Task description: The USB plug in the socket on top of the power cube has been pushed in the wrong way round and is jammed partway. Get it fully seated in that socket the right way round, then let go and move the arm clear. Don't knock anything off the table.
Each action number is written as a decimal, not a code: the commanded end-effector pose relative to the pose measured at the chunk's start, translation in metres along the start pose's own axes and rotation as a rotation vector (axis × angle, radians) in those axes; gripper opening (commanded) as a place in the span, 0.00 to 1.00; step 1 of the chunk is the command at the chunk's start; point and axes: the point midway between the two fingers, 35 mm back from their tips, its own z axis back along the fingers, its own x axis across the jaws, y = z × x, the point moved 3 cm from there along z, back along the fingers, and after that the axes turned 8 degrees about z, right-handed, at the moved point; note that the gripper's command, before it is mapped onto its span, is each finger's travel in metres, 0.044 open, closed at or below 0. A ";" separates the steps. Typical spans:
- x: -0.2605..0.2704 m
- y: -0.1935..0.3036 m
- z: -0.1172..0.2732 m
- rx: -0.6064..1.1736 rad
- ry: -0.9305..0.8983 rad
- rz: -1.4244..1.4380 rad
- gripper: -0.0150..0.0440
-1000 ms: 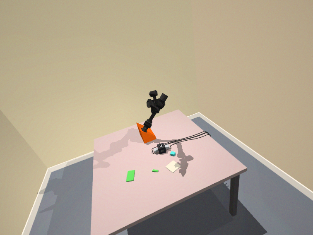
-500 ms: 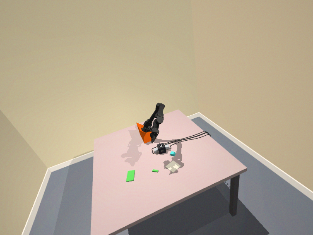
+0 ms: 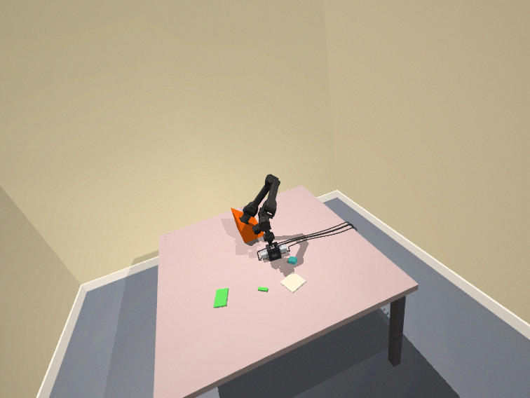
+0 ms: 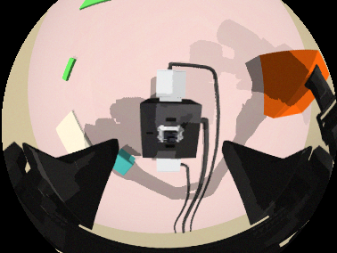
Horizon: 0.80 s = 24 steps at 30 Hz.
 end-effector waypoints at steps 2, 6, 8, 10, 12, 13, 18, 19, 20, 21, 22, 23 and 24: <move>-0.001 0.004 0.001 0.015 -0.002 0.006 1.00; -0.001 0.004 -0.001 0.015 -0.002 0.006 1.00; -0.001 0.004 -0.003 0.015 -0.002 0.006 1.00; -0.001 0.004 -0.005 0.015 -0.002 0.006 1.00; -0.001 0.004 -0.007 0.015 -0.002 0.006 1.00; -0.001 0.004 -0.008 0.015 -0.002 0.006 1.00; 0.000 0.004 -0.013 0.015 -0.002 0.006 1.00; 0.000 0.004 -0.014 0.015 -0.002 0.006 1.00; 0.000 0.004 -0.015 0.015 -0.002 0.006 1.00; 0.000 0.004 -0.016 0.015 -0.002 0.006 1.00; 0.000 0.004 -0.017 0.015 -0.002 0.006 1.00; 0.000 0.004 -0.018 0.015 -0.002 0.006 1.00; 0.000 0.004 -0.019 0.015 -0.002 0.006 1.00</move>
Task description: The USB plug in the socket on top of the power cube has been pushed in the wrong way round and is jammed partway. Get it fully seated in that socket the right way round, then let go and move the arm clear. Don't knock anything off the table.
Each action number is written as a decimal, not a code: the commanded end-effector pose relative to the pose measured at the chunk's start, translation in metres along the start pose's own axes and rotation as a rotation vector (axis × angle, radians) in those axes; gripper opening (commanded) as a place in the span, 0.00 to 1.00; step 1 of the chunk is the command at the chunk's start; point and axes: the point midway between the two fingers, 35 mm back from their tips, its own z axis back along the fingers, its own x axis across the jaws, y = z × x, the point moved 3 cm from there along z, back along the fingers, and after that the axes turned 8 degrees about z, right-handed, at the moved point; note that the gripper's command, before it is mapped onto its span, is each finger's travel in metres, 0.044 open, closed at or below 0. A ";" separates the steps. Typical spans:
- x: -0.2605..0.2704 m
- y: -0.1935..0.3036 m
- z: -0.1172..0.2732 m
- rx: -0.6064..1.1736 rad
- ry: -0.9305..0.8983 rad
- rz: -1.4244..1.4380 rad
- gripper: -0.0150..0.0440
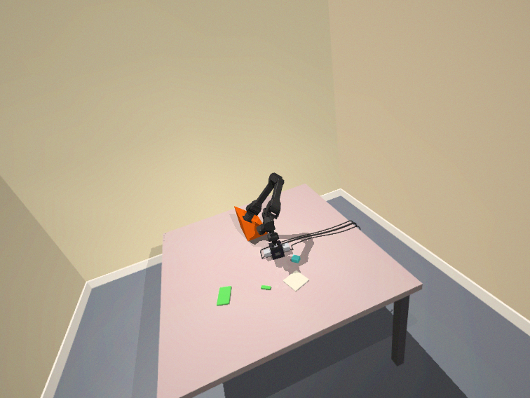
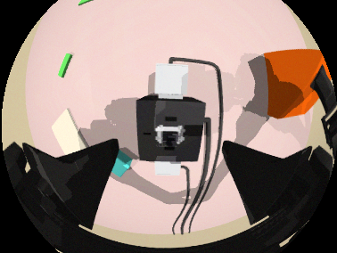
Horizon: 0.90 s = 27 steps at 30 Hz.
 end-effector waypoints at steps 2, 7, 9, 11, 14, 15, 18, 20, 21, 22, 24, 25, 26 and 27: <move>0.000 0.000 -0.005 0.005 -0.001 -0.006 1.00; 0.000 0.000 -0.010 0.005 -0.001 -0.006 1.00; 0.000 0.000 -0.012 0.005 -0.001 -0.006 1.00; 0.000 0.000 -0.012 0.005 -0.001 -0.006 1.00; 0.000 0.000 -0.011 0.001 0.001 0.000 0.87; 0.000 0.000 -0.011 0.001 0.001 0.000 0.82; 0.000 0.000 -0.011 0.001 0.001 0.000 0.69; 0.000 0.000 -0.011 0.001 0.001 0.000 0.60; 0.000 0.000 -0.011 0.001 0.001 0.000 0.56; 0.000 0.000 -0.011 0.001 0.001 0.000 0.51; 0.000 0.000 -0.011 0.001 0.001 0.000 0.42; 0.000 0.000 -0.011 0.001 0.001 0.000 0.38; 0.000 0.000 -0.011 0.001 0.001 0.000 0.33; 0.000 0.000 -0.011 0.001 0.001 0.000 0.29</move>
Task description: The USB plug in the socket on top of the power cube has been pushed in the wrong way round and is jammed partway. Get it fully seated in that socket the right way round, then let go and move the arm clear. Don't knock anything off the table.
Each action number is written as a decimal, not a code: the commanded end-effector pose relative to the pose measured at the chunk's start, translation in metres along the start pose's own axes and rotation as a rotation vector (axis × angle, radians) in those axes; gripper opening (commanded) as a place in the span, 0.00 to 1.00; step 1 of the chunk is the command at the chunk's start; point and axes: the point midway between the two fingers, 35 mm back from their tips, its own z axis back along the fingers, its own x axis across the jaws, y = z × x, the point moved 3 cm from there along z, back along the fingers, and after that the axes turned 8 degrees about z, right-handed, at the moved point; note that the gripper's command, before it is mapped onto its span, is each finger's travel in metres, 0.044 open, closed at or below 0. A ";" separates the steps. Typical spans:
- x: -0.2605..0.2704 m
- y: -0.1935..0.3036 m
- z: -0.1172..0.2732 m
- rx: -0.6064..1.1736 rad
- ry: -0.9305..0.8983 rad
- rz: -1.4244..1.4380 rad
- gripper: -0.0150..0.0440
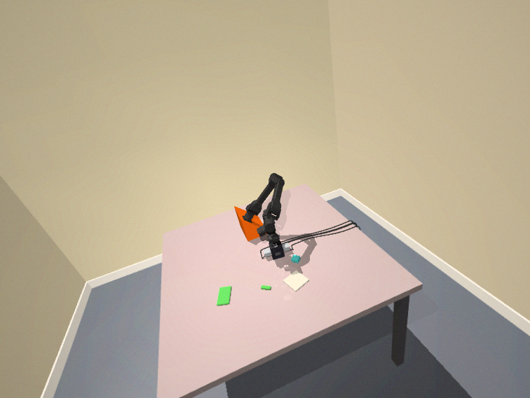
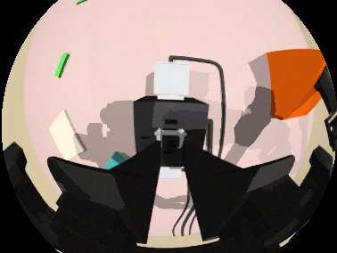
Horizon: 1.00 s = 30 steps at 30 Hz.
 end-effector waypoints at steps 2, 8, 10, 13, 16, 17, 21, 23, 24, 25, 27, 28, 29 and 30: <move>0.000 0.000 0.000 0.000 0.000 0.001 0.27; 0.000 0.000 0.000 0.000 0.000 0.001 0.25; 0.000 0.000 0.000 0.000 0.000 0.001 0.25; 0.000 0.000 0.000 0.000 0.000 0.001 0.25; 0.000 0.000 0.000 0.000 0.000 0.001 0.25; 0.000 0.000 0.000 0.000 0.000 0.001 0.25; 0.000 0.000 0.001 0.000 0.000 0.000 0.25; 0.000 0.000 0.002 0.000 0.000 0.000 0.25; 0.000 0.000 0.003 0.000 0.000 0.000 0.25; 0.000 0.000 0.004 0.000 0.000 0.000 0.25; 0.000 0.000 0.005 0.000 0.000 0.000 0.25; 0.000 0.000 0.006 0.000 0.000 0.000 0.25; 0.000 0.000 0.006 0.000 0.000 0.000 0.25; 0.000 0.000 0.007 0.000 0.000 0.000 0.25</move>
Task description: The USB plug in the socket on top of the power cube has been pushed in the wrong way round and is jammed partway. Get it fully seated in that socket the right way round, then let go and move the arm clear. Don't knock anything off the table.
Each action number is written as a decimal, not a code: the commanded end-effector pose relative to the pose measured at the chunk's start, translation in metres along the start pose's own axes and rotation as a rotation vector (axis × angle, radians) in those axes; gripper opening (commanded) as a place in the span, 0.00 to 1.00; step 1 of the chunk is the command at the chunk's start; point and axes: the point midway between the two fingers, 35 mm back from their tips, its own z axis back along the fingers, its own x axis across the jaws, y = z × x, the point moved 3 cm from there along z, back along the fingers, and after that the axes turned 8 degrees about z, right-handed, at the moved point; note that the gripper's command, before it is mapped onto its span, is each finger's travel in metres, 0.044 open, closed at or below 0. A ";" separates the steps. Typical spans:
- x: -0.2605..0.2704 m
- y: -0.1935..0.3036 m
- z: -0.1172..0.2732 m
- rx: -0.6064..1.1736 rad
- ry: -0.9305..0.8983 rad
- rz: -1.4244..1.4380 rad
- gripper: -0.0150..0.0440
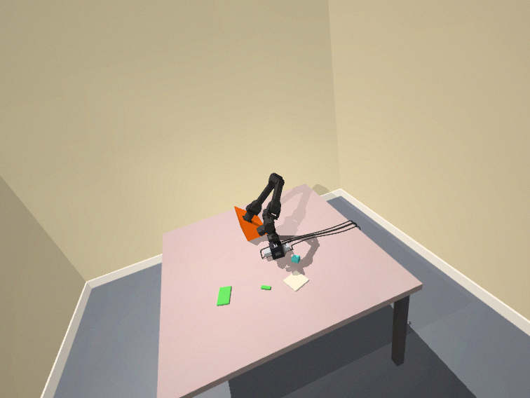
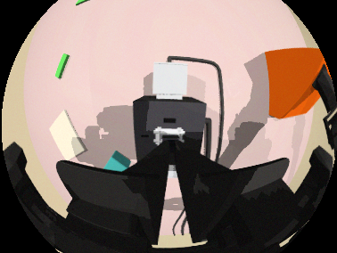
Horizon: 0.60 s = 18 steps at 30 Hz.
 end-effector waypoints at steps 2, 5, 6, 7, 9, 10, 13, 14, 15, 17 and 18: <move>0.001 0.000 0.005 -0.003 -0.004 0.005 0.25; 0.001 0.000 0.007 -0.003 -0.004 0.005 0.25; 0.001 0.000 0.007 -0.003 -0.004 0.005 0.25; 0.001 0.000 0.008 -0.003 -0.004 0.005 0.25; 0.001 0.000 0.009 -0.003 -0.004 0.005 0.25; 0.001 0.000 0.010 -0.003 -0.004 0.005 0.25; 0.001 0.000 0.012 -0.003 -0.004 0.005 0.25; 0.001 0.000 0.013 -0.003 -0.004 0.005 0.25; 0.001 0.000 0.013 -0.003 -0.004 0.005 0.25; 0.001 0.000 0.015 -0.003 -0.004 0.005 0.25; 0.001 0.000 0.015 -0.003 -0.004 0.005 0.25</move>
